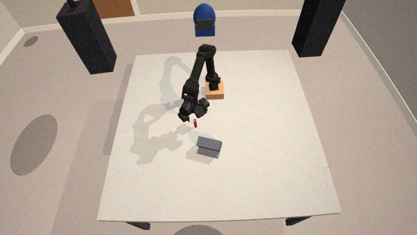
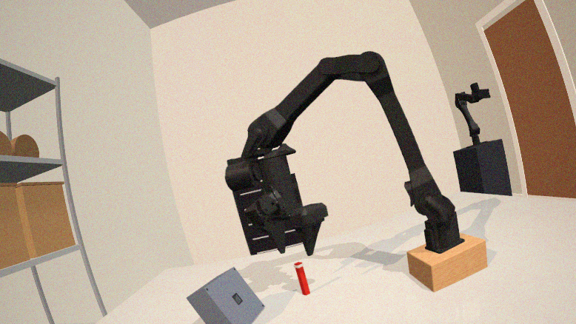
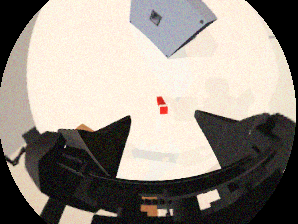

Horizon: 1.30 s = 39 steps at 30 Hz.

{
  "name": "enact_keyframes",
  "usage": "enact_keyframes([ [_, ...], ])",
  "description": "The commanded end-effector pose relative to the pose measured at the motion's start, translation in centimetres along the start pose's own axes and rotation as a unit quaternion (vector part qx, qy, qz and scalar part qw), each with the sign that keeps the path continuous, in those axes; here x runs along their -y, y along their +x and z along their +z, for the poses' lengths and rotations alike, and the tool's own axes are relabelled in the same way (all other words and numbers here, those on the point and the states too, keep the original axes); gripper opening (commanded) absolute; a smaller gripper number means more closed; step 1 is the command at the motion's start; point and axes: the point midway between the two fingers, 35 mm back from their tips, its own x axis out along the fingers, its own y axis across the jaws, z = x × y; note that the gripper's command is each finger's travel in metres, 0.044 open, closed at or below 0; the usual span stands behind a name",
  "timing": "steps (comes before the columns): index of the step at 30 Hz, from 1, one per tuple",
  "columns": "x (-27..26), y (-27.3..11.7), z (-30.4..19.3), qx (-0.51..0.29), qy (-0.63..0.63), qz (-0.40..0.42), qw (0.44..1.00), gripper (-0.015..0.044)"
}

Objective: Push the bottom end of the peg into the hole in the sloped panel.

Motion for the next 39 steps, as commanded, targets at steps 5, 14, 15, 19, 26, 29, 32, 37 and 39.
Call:
enact_keyframes([
  [5, 0.3, 0.5, -0.2, -0.005, 0.01, 0.002, 1.0, 0.044],
  [14, 0.4, 2.0, -0.1, -0.005, 0.01, 0.002, 1.0, 0.044],
  [15, 0.4, 2.2, -0.1, -0.005, 0.01, 0.002, 1.0, 0.044],
  [19, 0.5, 2.8, -0.1, -0.005, 0.01, 0.002, 1.0, 0.044],
  [26, 0.5, 4.0, -0.1, -0.005, 0.01, 0.002, 1.0, 0.044],
  [29, 0.4, 4.5, -0.1, -0.005, 0.01, 0.002, 1.0, 0.044],
  [32, 0.4, 4.9, -0.2, -0.005, 0.01, 0.002, 1.0, 0.044],
  [37, 0.4, 5.7, -0.2, -0.005, 0.01, 0.002, 1.0, 0.044],
  [39, 0.4, 6.1, -0.2, -0.005, 0.01, 0.002, 1.0, 0.044],
])
